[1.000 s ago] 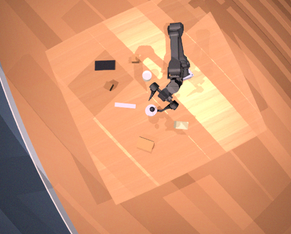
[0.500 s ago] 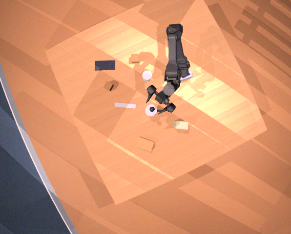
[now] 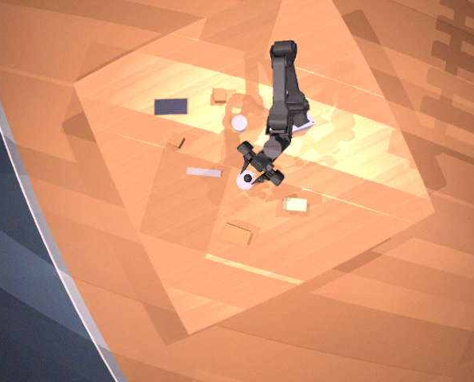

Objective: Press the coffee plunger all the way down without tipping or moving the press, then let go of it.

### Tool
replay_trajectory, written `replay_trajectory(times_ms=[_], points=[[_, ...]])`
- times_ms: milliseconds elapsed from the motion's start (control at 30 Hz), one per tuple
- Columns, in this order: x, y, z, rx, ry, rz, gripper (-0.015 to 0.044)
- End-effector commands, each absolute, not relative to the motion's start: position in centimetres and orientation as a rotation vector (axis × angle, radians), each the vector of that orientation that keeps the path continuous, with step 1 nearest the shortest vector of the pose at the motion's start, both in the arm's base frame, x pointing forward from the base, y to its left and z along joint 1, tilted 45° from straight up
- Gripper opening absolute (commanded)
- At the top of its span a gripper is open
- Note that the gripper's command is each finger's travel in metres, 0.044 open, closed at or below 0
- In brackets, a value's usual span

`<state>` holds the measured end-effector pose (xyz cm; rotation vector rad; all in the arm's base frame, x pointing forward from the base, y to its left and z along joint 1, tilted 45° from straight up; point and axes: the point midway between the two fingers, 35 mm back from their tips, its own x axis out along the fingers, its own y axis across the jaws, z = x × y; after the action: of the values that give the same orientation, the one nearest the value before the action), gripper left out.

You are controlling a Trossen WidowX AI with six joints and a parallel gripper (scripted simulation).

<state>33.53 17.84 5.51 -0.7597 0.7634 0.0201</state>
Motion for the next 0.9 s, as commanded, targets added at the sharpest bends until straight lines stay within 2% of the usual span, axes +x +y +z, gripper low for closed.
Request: replay_trajectory(times_ms=[0, 167, 867], points=[[33.5, 17.9, 5.3, -0.765, 0.769, 0.026, 0.0151], [33.5, 17.9, 5.3, -0.765, 0.769, 0.026, 0.0121], [33.5, 16.6, 3.4, -0.764, 0.771, 0.027, 0.0121]])
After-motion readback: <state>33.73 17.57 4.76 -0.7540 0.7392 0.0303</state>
